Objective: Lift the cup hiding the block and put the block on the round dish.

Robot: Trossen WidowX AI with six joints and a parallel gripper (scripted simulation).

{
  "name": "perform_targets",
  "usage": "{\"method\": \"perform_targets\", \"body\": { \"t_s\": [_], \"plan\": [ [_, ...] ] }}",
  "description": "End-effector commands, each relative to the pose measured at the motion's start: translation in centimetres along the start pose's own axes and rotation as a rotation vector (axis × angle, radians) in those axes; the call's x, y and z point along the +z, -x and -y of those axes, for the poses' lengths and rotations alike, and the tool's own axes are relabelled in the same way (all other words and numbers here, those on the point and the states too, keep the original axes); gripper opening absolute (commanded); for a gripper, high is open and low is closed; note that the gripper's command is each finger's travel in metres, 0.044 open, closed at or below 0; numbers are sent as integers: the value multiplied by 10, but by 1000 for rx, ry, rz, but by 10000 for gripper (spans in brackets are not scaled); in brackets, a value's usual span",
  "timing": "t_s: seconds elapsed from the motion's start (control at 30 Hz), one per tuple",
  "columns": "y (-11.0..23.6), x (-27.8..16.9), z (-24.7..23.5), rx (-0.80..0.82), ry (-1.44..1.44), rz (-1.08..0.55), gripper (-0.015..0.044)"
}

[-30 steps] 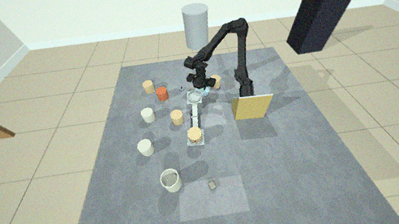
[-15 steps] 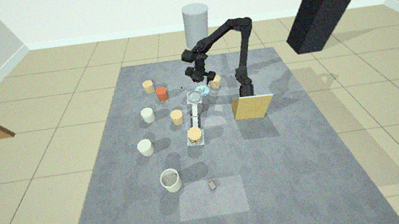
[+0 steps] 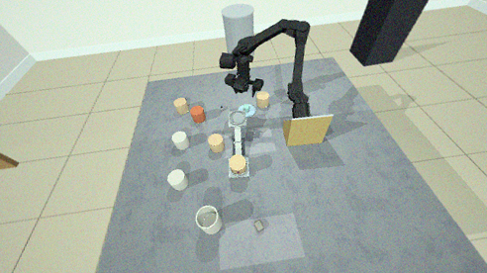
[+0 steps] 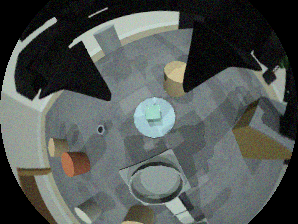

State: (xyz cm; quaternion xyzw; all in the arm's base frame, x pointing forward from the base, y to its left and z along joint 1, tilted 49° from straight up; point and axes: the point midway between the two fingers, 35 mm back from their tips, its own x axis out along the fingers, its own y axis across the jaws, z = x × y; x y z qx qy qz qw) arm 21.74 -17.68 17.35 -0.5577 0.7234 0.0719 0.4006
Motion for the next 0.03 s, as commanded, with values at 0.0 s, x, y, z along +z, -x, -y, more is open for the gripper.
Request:
{"method": "perform_targets", "body": {
  "t_s": [0.0],
  "plan": [
    [1,-1,0,-1,-4,-5,440]
  ]
}}
